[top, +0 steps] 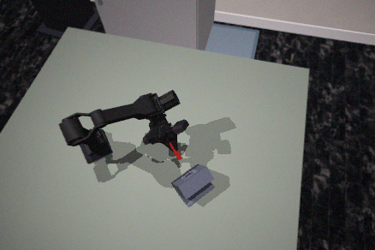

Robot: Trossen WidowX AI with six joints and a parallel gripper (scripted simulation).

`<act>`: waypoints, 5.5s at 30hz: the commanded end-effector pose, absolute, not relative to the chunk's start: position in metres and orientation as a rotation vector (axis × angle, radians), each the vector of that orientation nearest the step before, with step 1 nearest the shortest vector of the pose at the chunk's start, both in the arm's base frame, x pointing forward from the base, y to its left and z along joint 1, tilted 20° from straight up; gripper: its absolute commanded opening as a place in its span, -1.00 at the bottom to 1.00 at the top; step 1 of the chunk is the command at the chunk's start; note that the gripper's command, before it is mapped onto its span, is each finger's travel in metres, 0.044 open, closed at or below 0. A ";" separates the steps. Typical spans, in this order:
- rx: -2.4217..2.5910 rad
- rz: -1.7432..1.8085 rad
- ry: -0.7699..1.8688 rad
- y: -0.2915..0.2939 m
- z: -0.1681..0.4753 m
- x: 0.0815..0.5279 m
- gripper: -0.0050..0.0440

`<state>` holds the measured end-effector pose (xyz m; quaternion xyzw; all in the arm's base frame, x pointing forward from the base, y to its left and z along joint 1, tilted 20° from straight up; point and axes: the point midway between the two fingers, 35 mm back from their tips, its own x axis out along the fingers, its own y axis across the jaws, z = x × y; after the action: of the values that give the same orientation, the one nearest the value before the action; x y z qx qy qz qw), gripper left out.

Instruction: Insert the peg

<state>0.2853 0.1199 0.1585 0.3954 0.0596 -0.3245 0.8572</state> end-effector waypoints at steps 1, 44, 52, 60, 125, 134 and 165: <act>0.888 -0.674 0.096 0.118 0.163 0.287 -0.80; 1.236 -0.643 -0.089 0.109 0.164 0.304 -0.80; 1.308 -0.633 -0.131 0.106 0.165 0.306 -0.80; 1.370 -0.623 -0.168 0.103 0.165 0.308 -0.80; 0.880 -0.609 -0.022 0.100 0.165 0.309 -0.80; 0.818 -0.606 -0.004 0.100 0.165 0.309 -0.80; 0.578 -0.592 0.061 0.098 0.165 0.310 -0.80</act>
<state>0.3091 0.0981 0.1582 0.2818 0.0344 -0.2908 0.9137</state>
